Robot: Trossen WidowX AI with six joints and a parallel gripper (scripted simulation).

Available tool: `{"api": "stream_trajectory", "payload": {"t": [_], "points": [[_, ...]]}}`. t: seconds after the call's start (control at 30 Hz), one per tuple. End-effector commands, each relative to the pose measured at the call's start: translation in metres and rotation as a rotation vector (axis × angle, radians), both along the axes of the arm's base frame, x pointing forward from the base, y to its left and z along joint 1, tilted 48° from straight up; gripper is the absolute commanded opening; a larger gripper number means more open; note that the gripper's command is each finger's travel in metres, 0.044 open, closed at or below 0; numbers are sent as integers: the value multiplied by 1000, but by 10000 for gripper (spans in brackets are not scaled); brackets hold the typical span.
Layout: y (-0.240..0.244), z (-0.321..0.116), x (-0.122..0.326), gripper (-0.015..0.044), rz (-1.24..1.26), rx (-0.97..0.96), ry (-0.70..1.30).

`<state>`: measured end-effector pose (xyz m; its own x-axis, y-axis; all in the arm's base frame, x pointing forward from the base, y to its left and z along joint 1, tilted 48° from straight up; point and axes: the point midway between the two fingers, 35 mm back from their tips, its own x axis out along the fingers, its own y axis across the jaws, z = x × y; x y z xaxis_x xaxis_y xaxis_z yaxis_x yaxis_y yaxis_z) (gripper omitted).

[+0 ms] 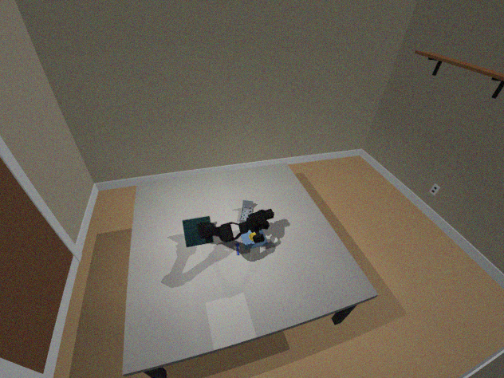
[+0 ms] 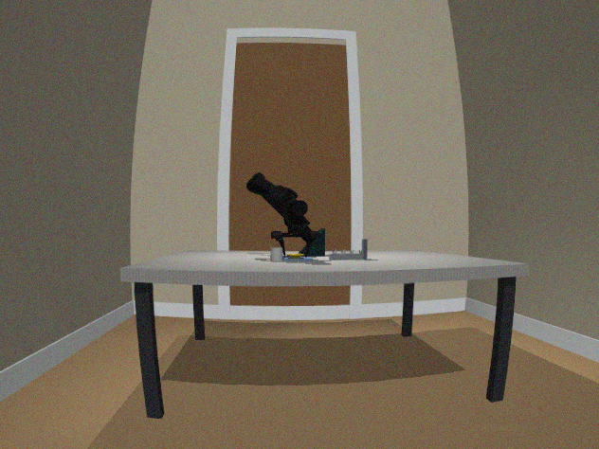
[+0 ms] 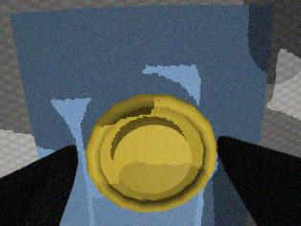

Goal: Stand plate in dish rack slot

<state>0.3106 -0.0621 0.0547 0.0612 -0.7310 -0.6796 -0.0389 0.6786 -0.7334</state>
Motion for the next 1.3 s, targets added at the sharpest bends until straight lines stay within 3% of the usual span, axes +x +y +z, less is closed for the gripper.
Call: {"api": "stream_trajectory", "payload": {"t": [0.0,0.13,0.5,0.87,1.27], "points": [[-2,-1,-1,369,2,-6,6],[-2,-1,-1,369,2,-6,6],[-2,-1,-1,296,2,-6,6],[37,29,8,7,53,19,-2],[84,67,9,0,101,39,-6]]}}
